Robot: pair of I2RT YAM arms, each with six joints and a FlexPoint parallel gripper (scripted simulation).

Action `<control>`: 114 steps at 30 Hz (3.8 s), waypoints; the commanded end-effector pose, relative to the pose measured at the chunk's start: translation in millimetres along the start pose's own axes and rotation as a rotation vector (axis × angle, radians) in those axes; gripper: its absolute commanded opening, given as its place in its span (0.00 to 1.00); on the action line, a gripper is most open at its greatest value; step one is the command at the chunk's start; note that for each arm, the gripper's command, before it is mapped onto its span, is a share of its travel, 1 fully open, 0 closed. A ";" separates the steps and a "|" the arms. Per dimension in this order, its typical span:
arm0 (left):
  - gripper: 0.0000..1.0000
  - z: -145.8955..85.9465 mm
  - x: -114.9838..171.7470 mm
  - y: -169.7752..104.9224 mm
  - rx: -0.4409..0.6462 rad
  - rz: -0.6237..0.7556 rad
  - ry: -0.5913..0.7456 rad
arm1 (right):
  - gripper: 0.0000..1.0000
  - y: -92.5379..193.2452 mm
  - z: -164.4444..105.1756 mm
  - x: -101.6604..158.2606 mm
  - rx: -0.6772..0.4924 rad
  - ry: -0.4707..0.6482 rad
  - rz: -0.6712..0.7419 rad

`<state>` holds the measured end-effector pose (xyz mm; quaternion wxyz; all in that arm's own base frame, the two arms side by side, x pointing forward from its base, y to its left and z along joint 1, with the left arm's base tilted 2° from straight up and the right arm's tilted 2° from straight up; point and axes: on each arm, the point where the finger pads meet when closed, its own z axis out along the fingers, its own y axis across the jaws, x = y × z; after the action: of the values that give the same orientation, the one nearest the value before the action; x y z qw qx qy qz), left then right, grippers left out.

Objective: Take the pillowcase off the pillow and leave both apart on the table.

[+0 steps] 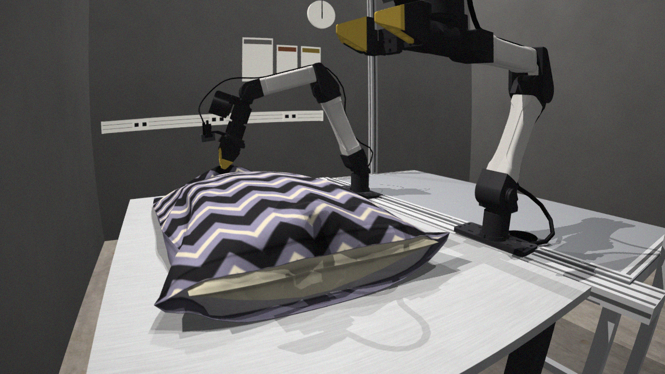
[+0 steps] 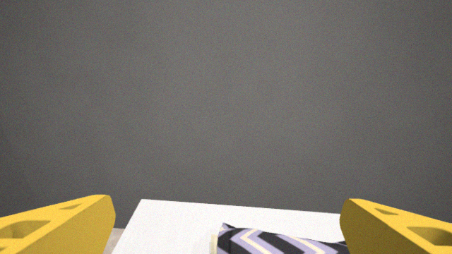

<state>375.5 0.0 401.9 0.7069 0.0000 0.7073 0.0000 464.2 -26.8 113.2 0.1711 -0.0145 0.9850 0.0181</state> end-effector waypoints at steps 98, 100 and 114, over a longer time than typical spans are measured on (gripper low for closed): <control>1.00 -8.3 -19.4 -4.9 0.012 0.007 -0.042 | 0.00 -36.1 -114.7 -47.3 0.090 -0.219 0.013; 1.00 -8.3 -19.4 -4.9 0.012 0.007 -0.042 | 0.00 -32.5 -118.9 -48.9 0.091 -0.233 0.014; 1.00 -8.3 -19.4 -4.9 0.012 0.007 -0.042 | 0.00 -11.4 -148.9 -59.0 0.098 -0.335 0.020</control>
<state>375.5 0.0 401.9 0.7069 0.0000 0.7073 0.0000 466.4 -41.0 241.6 0.2789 -0.0058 0.9602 -0.0104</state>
